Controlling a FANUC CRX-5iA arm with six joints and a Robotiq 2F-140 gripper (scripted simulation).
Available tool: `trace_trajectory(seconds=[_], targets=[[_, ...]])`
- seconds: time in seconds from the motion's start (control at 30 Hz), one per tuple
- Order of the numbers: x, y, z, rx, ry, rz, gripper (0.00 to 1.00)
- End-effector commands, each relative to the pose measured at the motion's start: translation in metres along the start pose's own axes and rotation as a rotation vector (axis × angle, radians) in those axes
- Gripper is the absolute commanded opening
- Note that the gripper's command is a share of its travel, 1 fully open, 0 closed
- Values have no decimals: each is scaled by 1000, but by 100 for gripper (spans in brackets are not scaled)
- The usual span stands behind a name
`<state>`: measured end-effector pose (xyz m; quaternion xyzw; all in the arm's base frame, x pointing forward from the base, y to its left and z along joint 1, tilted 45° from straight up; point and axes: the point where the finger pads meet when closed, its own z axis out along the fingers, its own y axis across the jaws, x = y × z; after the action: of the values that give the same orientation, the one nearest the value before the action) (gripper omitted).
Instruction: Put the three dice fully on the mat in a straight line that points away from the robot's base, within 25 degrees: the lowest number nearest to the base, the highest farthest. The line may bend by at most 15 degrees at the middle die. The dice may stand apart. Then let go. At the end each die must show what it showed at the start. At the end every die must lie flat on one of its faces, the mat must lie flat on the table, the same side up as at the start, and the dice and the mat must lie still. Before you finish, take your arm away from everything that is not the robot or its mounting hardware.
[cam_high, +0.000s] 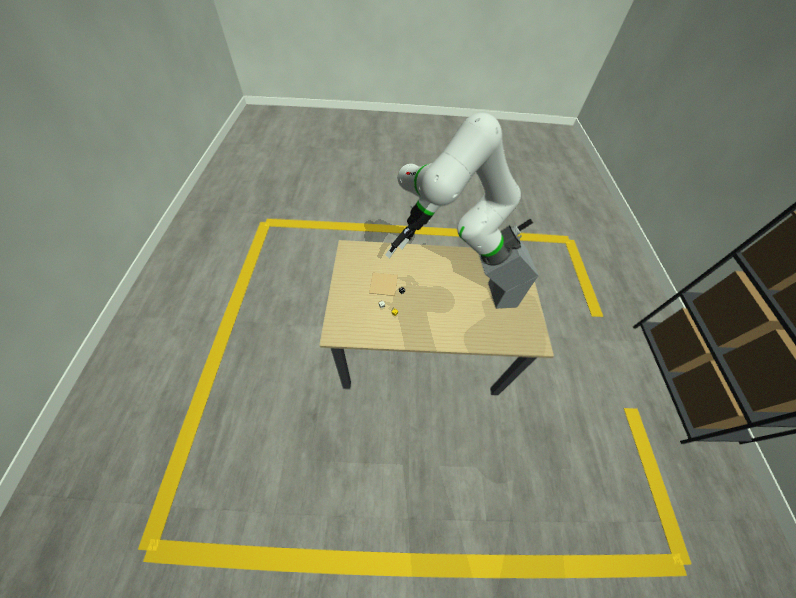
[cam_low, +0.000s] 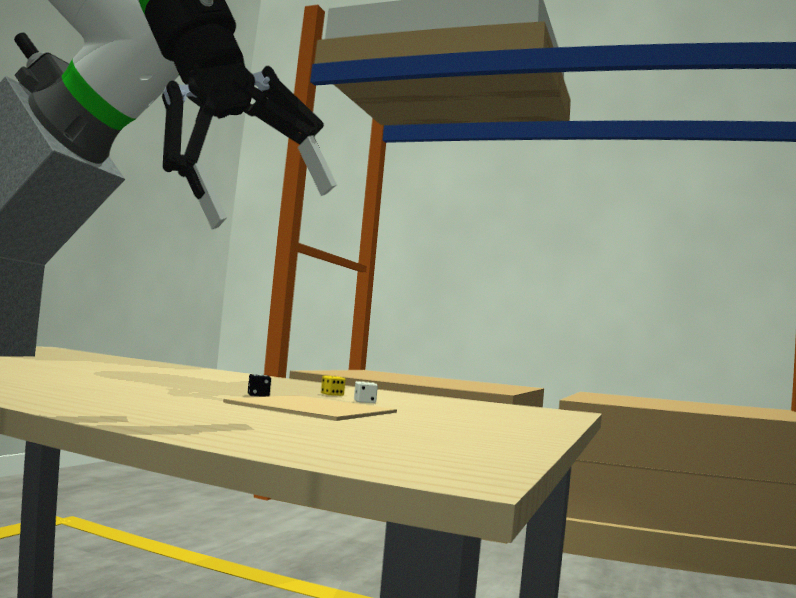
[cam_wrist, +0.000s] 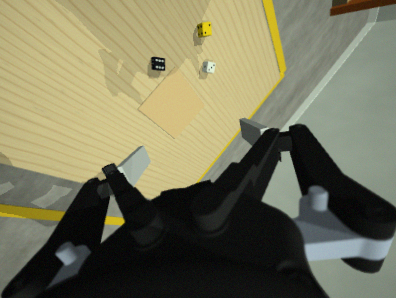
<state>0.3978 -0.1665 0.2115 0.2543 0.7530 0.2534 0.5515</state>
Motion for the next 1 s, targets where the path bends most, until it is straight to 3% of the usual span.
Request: trace_trajectory(seconds=[0.0, 0.67, 0.8, 0.97], targets=[[0, 0, 0, 0, 0, 0, 100], [-4, 3, -2, -4, -11, 6, 100], [-26, 22, -15, -30, -74, 39, 100], [-67, 66, -44, -93, -194, 88, 100]])
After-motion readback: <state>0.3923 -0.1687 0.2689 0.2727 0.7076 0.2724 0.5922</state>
